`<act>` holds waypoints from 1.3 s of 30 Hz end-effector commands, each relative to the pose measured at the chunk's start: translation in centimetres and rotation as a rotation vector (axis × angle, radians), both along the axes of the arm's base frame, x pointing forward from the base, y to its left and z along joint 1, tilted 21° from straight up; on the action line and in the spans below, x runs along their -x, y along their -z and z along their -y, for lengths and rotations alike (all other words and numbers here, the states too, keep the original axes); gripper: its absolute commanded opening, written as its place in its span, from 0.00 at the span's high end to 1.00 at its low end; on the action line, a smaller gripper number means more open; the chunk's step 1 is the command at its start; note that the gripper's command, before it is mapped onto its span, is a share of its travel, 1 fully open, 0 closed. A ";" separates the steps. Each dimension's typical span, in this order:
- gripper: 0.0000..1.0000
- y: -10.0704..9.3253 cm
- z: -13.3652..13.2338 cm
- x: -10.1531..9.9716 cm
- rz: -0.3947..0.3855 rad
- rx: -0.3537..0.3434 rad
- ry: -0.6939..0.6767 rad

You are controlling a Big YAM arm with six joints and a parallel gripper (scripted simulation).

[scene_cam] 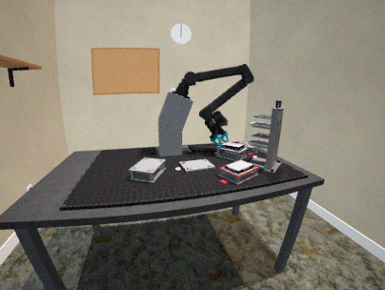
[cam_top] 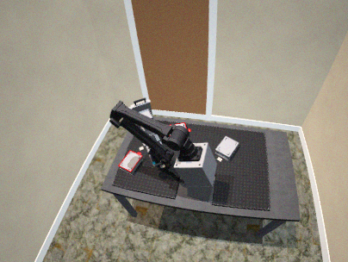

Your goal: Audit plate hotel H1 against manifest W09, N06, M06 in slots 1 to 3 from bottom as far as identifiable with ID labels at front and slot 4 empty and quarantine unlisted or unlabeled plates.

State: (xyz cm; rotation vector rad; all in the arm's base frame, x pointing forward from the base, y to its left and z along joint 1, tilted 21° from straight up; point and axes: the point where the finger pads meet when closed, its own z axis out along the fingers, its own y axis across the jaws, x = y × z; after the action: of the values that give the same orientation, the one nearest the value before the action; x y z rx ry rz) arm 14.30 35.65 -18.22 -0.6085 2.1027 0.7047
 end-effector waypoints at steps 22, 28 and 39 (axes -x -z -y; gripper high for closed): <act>0.00 -0.3 0.4 0.0 0.000 0.000 0.005; 0.00 -0.3 0.4 0.0 0.000 0.000 0.005; 0.00 -2.1 1.2 0.1 -0.002 -0.009 0.009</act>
State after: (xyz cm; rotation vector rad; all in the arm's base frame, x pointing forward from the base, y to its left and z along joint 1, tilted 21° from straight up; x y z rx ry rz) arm 14.35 35.81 -17.82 -0.6043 2.0983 0.7109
